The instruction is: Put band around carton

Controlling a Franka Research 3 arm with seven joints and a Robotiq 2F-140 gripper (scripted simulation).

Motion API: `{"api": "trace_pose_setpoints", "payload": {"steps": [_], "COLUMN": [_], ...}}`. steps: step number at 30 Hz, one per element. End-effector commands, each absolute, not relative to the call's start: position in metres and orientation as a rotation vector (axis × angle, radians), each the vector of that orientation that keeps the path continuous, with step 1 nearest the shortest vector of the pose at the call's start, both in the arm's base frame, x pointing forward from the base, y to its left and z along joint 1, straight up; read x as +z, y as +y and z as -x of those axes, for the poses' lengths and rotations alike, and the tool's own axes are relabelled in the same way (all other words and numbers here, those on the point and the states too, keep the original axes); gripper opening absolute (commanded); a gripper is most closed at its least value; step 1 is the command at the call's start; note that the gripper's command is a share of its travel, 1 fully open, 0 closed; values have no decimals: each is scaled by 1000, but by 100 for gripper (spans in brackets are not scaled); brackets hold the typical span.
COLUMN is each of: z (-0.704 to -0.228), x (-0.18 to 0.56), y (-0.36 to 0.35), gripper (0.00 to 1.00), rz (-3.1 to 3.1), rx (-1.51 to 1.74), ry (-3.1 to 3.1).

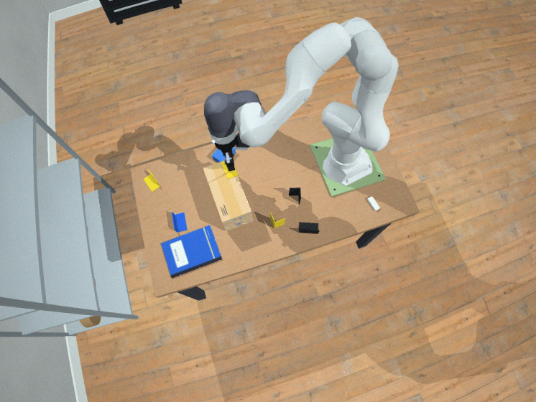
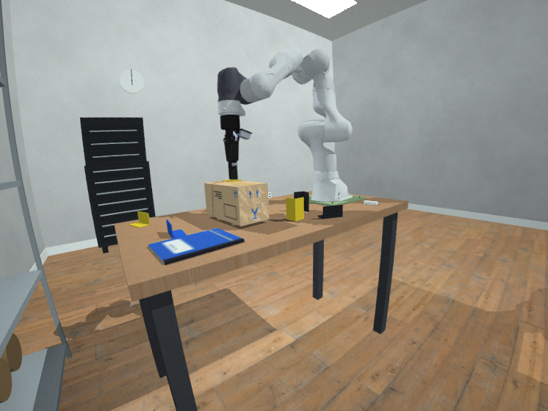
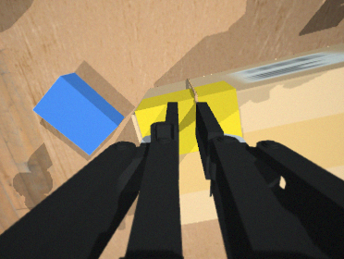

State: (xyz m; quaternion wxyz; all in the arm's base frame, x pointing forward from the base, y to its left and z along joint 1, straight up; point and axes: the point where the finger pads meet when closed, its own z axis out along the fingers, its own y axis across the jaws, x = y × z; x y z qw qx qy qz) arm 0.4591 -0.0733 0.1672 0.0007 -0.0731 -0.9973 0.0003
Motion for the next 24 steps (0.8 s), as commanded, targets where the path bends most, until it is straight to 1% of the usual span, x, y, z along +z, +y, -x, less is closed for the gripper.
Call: {"api": "trace_pose_setpoints", "payload": {"steps": [1,24], "z": [-460,-460], "x": [168,184], "y": [-73,-73], "gripper": [18,18], "rz": [223,223], "rx": [0,0], "ry": [-3134,-3134]}}
